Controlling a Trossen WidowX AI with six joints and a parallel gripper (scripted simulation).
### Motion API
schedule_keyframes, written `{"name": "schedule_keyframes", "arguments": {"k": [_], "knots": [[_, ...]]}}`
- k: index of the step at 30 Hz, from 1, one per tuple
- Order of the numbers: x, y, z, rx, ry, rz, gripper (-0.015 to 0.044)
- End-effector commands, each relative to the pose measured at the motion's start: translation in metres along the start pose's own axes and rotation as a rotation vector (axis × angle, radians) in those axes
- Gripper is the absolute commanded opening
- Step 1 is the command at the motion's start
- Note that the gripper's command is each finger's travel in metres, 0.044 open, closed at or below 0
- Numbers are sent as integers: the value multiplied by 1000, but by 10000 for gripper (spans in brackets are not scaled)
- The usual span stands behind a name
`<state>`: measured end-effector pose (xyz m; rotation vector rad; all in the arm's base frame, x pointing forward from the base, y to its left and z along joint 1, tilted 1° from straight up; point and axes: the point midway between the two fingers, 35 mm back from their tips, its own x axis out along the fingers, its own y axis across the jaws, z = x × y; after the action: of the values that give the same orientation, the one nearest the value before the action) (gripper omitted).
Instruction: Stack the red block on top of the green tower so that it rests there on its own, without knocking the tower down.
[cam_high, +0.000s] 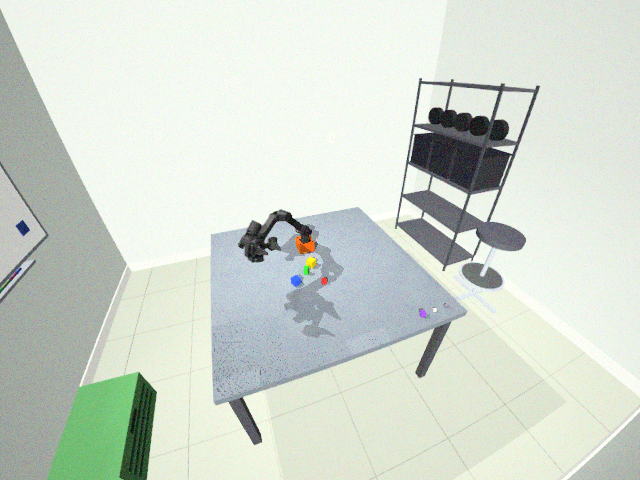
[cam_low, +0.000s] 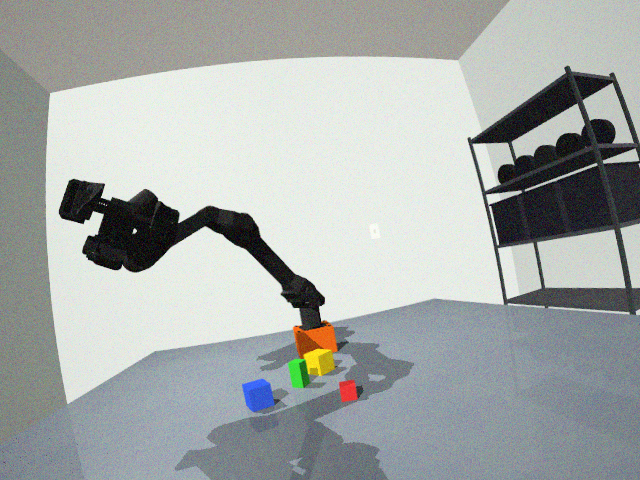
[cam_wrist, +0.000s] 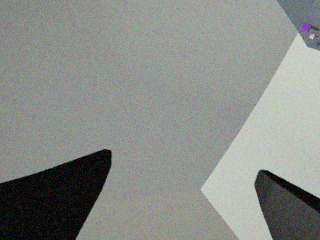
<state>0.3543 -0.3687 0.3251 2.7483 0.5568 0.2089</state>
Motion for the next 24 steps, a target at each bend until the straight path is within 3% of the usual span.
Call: {"name": "schedule_keyframes", "arguments": {"k": [1, 12, 24], "knots": [[1, 0, 0, 11, 2, 1, 426], [78, 6, 2, 896, 127, 104, 440], [155, -26, 57, 1970, 126, 321, 440]]}}
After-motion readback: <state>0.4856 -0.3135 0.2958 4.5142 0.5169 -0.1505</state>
